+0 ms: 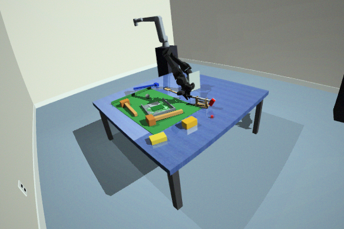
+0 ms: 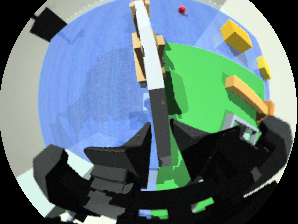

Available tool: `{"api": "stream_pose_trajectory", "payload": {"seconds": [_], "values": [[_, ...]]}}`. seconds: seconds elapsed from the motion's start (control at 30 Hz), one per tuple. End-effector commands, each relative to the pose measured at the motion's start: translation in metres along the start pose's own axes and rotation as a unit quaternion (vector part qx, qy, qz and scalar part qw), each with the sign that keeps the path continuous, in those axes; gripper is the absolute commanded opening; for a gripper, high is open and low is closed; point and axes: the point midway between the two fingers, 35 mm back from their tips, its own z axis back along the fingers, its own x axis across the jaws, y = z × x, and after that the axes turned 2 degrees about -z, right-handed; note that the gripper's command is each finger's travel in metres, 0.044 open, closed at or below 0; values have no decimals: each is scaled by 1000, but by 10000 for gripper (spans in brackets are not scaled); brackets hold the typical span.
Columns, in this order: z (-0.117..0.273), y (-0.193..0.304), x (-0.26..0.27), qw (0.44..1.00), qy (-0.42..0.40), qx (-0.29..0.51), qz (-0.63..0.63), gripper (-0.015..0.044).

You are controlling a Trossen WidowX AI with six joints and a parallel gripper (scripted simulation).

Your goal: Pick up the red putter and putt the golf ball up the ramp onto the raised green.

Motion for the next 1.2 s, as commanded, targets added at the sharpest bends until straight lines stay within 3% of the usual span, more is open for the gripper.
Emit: {"api": "stream_pose_trajectory", "payload": {"seconds": [0.0, 0.27, 0.73, 0.9, 1.17], "values": [[0, 0, 0, 1000, 0, 0, 0, 66], [2, 0, -1, 1000, 0, 0, 0, 0], [96, -28, 0, 1000, -1, -3, 0, 0], [94, -23, -1, 1000, 4, 2, -5, 0], [118, 20, -18, 992, 19, 3, -126, 0]]}}
